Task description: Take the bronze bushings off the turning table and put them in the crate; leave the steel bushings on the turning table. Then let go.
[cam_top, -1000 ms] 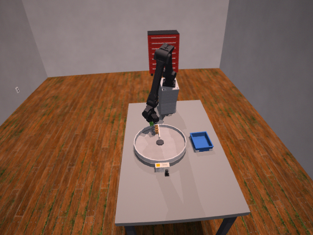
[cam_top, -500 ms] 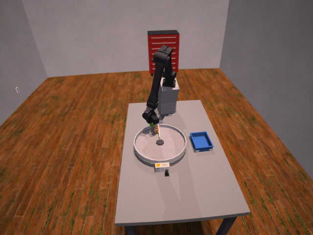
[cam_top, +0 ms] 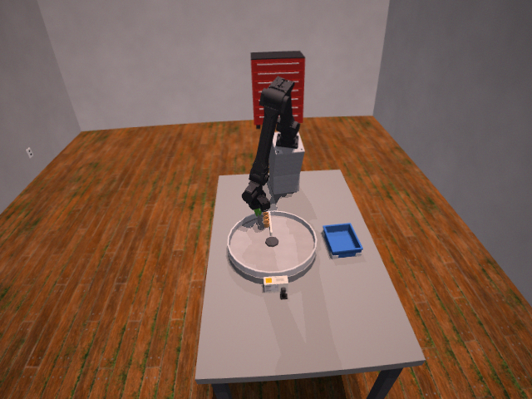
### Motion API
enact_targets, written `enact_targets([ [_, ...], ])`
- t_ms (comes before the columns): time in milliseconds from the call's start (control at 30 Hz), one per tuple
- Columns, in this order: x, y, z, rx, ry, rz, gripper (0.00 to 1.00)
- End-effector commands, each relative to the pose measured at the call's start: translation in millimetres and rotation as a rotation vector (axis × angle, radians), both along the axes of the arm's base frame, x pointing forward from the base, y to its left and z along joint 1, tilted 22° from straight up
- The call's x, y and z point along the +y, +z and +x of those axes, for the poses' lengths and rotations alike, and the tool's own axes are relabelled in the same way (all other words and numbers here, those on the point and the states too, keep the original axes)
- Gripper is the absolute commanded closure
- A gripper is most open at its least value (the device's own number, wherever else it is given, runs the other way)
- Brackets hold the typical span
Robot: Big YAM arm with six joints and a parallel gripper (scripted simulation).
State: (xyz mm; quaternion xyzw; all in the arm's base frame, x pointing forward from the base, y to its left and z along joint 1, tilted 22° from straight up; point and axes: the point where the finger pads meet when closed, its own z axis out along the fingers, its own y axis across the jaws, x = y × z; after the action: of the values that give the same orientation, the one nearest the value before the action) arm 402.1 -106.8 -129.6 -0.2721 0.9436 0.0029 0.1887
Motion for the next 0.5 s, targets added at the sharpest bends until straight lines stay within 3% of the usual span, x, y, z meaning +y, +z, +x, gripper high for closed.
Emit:
enact_targets([
  [0,0.4,8.2,7.3,-0.021,-0.005,-0.004,0.87],
  [467,3.4,10.2,9.6,-0.025,-0.001,-0.006,0.87],
])
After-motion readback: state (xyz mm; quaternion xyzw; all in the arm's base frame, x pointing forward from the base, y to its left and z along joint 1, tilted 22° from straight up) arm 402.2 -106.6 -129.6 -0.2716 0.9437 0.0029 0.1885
